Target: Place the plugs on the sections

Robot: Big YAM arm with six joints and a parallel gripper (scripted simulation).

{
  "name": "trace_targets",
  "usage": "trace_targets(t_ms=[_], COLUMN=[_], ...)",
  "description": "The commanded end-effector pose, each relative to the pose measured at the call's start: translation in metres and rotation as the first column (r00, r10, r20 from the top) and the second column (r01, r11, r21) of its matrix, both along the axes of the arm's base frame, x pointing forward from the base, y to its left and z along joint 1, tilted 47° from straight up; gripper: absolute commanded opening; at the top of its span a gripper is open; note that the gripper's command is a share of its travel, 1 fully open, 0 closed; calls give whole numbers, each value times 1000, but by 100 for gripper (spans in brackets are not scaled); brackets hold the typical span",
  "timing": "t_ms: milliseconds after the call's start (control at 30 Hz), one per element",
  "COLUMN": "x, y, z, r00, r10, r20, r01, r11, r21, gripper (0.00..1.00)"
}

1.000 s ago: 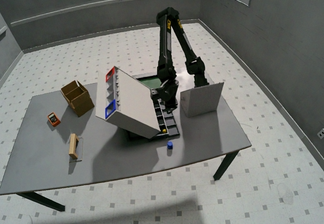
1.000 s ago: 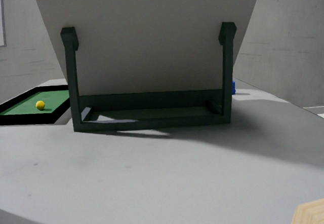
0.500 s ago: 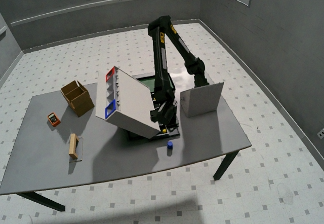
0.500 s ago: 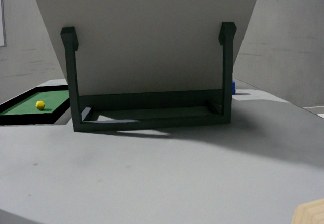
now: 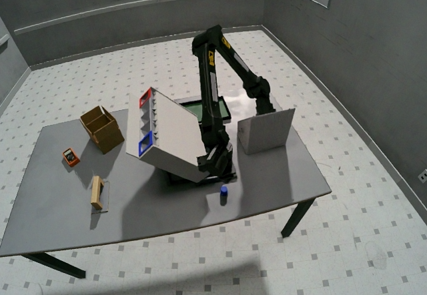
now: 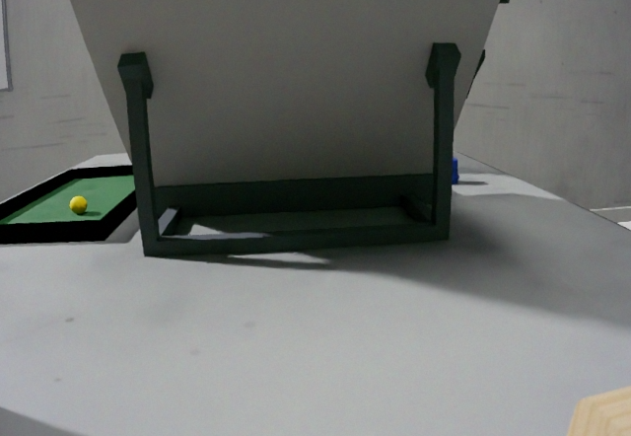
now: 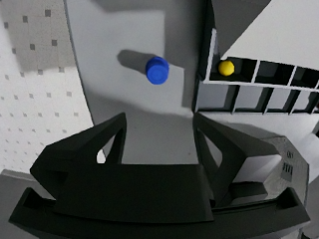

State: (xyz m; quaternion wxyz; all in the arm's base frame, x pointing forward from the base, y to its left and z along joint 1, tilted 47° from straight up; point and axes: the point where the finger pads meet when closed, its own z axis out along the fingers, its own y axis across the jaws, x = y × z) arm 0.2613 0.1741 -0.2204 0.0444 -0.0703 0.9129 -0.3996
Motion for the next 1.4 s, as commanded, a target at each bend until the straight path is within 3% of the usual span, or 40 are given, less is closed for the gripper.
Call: trace_targets(t_ms=[0,1200,1367], x=[18,17,8], y=[16,15,-5], z=[2,1,-10], r00=[999,999,1000], r10=[-25,-25,-10], r20=[30,28,2], r01=[23,24,10], r11=[999,999,1000], r21=[36,35,8], gripper=[63,63,63])
